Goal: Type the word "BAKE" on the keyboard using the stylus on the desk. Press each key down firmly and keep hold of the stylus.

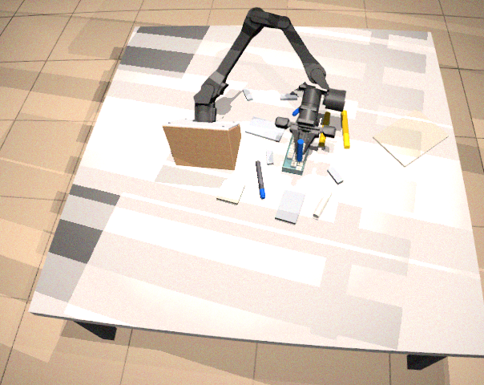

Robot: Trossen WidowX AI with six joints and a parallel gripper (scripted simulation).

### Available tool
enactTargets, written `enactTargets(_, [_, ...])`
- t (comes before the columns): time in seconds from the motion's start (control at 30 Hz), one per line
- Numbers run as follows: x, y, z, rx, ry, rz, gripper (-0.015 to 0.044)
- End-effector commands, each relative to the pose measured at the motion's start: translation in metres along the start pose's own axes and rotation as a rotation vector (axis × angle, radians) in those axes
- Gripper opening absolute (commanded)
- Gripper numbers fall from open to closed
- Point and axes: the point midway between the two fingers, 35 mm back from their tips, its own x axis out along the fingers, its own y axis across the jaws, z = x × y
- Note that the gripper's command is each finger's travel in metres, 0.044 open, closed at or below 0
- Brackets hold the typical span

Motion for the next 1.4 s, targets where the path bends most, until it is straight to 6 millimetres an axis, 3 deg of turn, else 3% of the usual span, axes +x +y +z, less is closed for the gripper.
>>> enactTargets(0.0, [0.001,0.000,0.000,0.005,0.003,0.000,0.0000])
enactTargets(0.27, [0.001,0.000,0.000,0.005,0.003,0.000,0.0000])
enactTargets(0.37, [0.002,-0.002,0.000,0.005,0.003,0.000,0.0079])
enactTargets(0.4, [0.002,-0.002,0.000,0.005,0.003,0.000,0.0081])
enactTargets(1.37, [0.009,-0.002,0.011,0.005,0.002,0.000,0.0081])
